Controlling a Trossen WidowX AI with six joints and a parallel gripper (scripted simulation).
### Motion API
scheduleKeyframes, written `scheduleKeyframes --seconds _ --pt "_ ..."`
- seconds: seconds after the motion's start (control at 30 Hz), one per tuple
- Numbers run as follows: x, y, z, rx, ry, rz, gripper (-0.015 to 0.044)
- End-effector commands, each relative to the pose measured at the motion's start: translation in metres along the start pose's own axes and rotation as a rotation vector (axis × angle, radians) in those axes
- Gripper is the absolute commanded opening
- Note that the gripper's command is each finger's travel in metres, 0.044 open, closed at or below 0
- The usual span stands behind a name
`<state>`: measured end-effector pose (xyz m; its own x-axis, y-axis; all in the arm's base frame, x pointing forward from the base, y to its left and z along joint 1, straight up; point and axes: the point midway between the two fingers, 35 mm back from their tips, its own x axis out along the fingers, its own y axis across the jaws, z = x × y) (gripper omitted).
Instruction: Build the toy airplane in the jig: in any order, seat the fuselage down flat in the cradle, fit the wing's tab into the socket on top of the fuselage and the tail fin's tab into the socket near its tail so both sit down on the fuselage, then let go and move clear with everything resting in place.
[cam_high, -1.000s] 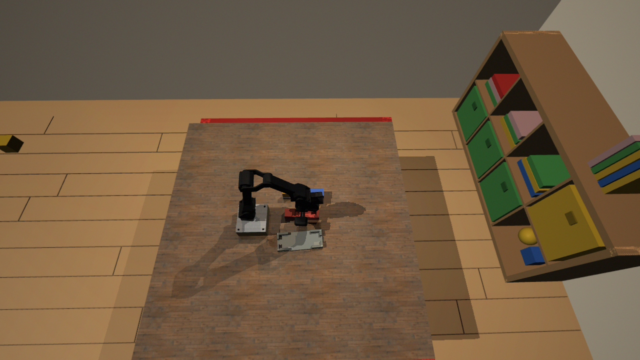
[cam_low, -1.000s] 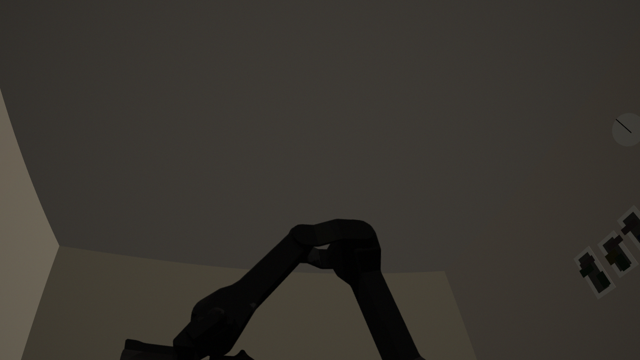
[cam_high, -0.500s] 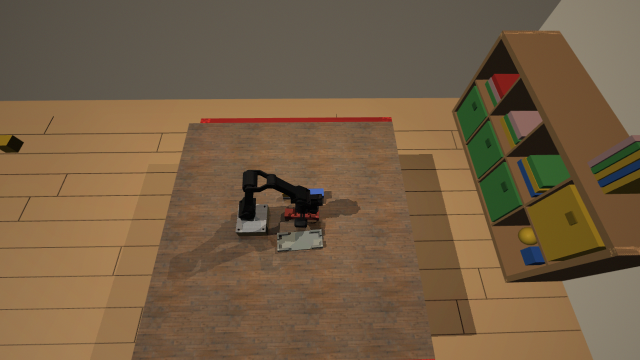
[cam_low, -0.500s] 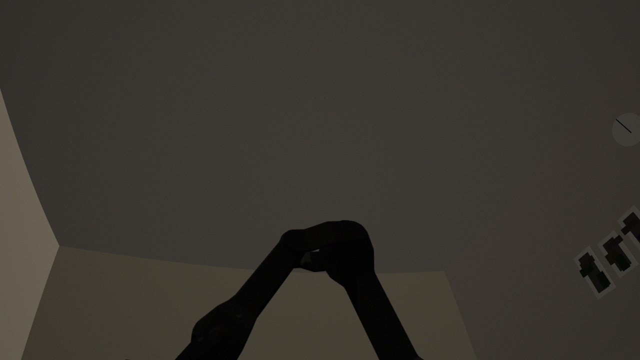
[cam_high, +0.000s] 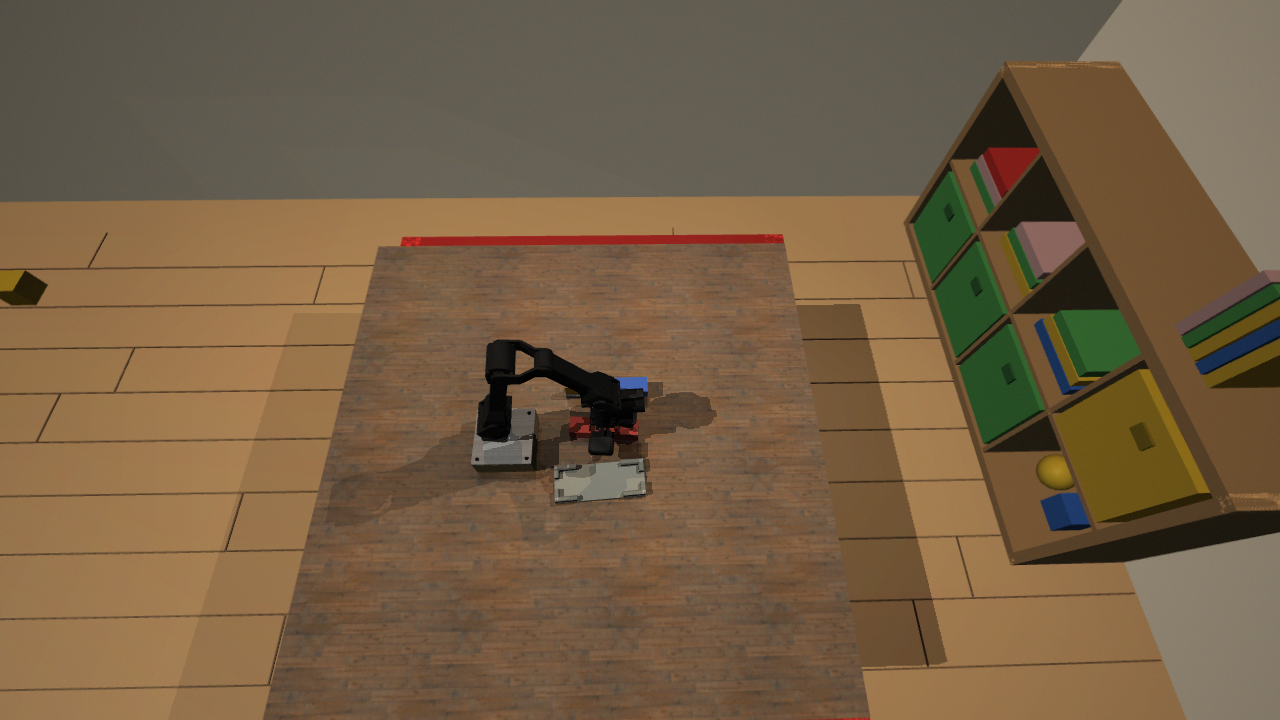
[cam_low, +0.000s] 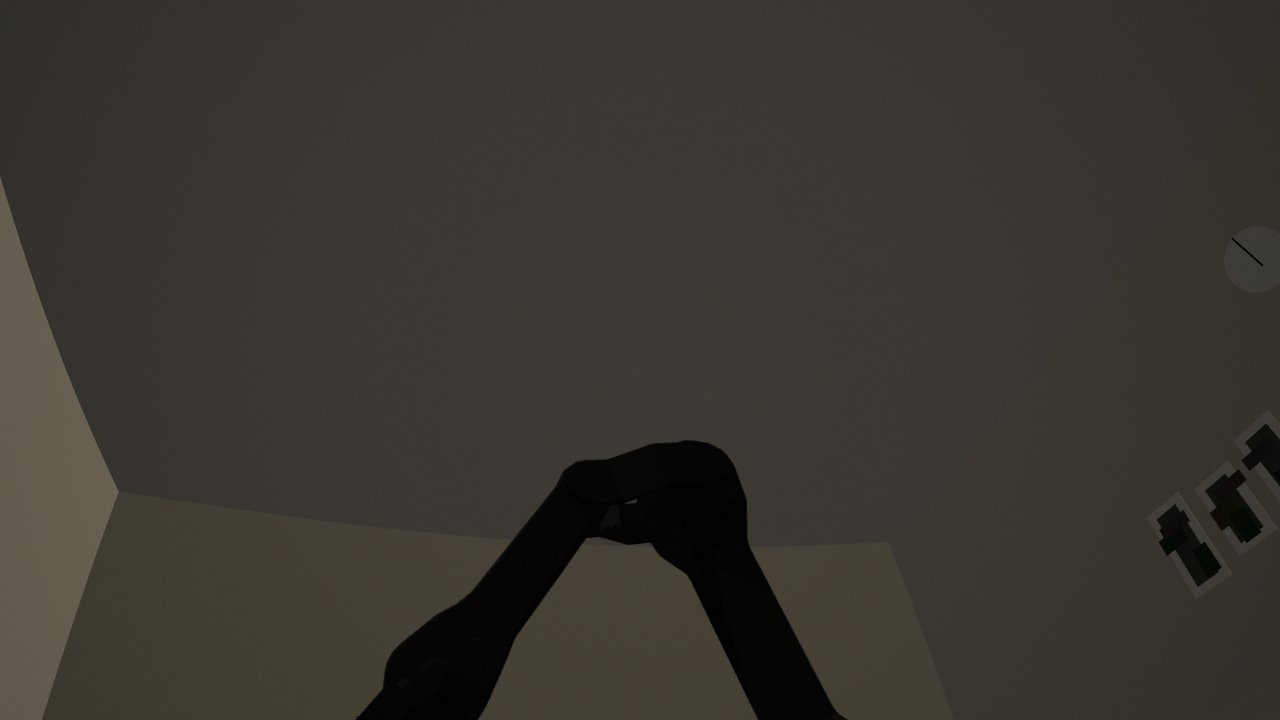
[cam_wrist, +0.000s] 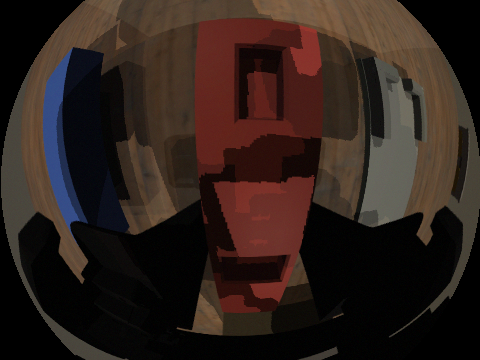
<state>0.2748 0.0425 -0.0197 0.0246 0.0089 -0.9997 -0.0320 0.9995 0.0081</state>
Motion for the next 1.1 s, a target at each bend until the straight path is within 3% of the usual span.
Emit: scheduleKeyframes --seconds 0.0,0.17,1.07 --pt "0.001 -0.001 -0.001 -0.006 0.001 -0.004 0.0131" --pt "-0.009 0.0 0.002 -0.006 0.001 -0.004 0.0" --pt "-0.09 0.001 0.007 -0.006 0.0 -0.004 0.0"
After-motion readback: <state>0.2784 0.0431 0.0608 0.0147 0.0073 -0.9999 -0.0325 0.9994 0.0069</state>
